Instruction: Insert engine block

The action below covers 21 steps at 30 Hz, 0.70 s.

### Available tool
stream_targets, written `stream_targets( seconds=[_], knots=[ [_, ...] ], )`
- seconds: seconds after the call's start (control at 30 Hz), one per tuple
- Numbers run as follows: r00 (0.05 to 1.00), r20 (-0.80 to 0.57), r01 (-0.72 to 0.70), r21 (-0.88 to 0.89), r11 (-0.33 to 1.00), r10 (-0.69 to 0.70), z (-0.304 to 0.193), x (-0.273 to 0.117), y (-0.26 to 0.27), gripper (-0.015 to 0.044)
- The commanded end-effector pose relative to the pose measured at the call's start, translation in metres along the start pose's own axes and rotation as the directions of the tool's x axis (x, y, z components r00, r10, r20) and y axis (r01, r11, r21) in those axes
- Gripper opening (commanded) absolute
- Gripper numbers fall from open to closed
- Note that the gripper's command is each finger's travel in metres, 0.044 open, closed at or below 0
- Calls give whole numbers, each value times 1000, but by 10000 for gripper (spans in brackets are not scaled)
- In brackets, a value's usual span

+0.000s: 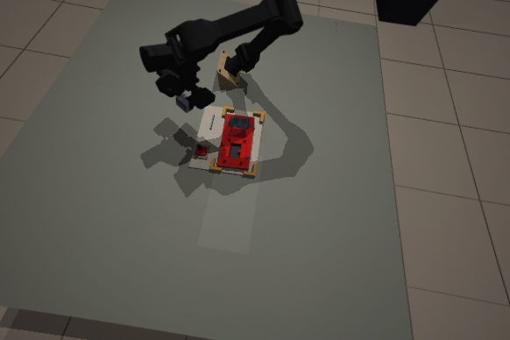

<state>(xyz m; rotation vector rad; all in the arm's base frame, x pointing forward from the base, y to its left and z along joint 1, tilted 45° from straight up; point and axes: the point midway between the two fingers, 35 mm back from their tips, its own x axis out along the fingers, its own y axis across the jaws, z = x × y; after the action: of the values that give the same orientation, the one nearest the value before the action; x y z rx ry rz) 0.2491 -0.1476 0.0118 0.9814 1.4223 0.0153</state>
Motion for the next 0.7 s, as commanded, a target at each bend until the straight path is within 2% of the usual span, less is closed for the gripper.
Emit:
stream_targets(
  seconds=[0.0,0.3,0.67],
  knots=[
    [990,143,-7,10,1000,6,-6,0,0,0],
    [910,414,-12,9,1000,7,-16,2,0,0],
    [902,431,-12,9,1000,7,-17,3,0,0]
  ],
)
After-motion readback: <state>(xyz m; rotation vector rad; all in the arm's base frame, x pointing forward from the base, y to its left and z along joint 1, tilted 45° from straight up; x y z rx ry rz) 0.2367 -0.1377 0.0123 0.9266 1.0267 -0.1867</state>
